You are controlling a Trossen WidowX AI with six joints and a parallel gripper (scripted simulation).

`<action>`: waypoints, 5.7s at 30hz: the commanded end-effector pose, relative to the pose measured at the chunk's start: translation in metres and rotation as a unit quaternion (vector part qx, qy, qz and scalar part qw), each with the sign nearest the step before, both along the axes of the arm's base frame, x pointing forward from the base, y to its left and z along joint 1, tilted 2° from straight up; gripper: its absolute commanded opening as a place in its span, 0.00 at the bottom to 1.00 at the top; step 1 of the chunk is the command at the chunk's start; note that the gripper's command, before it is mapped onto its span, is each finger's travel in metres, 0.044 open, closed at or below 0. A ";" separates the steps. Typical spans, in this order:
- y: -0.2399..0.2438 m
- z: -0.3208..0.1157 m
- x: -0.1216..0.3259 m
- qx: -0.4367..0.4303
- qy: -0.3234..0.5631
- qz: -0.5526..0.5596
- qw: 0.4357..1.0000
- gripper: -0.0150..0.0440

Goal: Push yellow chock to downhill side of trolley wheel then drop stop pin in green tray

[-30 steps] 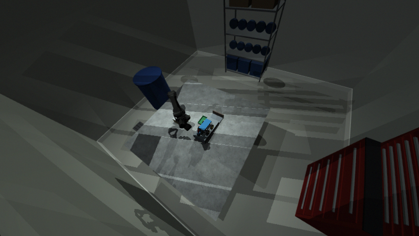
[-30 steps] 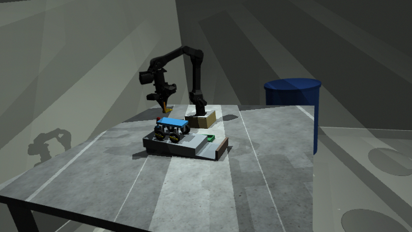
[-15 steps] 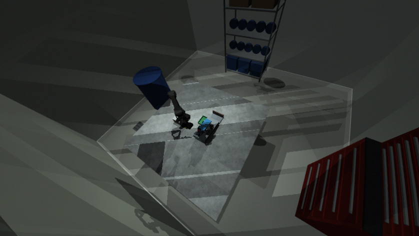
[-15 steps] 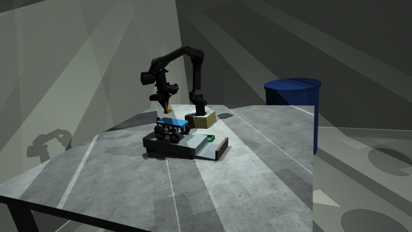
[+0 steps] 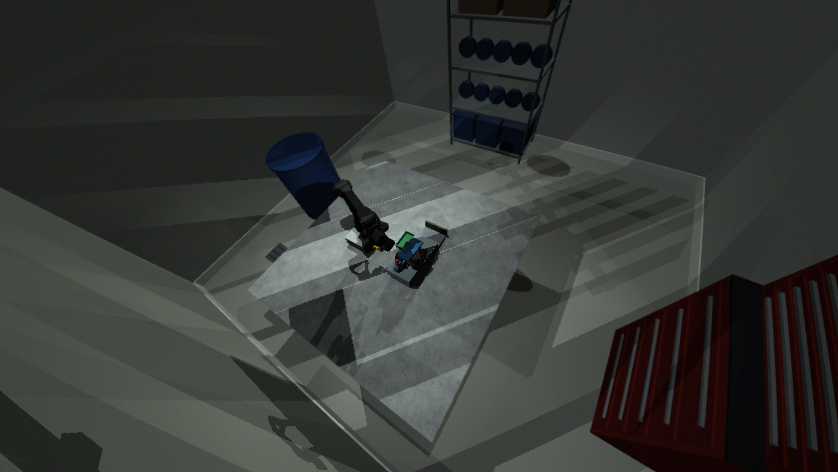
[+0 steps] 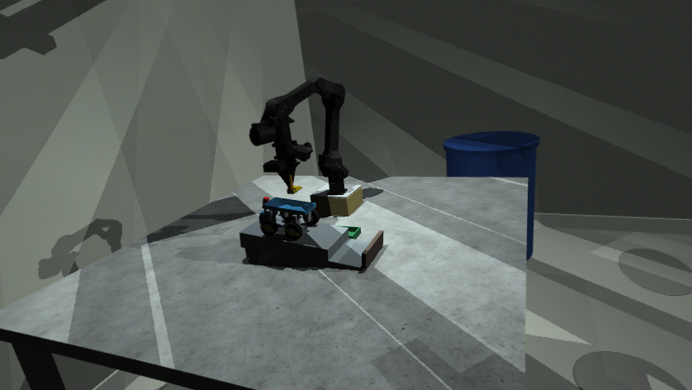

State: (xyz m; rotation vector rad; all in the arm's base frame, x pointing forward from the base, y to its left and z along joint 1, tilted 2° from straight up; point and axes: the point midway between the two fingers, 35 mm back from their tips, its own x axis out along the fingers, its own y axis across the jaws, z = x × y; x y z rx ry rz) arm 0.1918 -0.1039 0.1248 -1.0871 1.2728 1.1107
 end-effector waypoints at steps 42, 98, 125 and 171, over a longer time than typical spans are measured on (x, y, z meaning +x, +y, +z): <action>0.154 -0.008 0.060 0.008 -0.006 -0.001 1.000 0.25; 0.213 -0.008 0.084 -0.021 0.018 0.621 0.783 0.25; 0.212 -0.014 0.114 -0.024 0.024 0.706 0.708 0.25; 0.193 -0.077 0.108 -0.025 0.024 0.706 0.708 0.25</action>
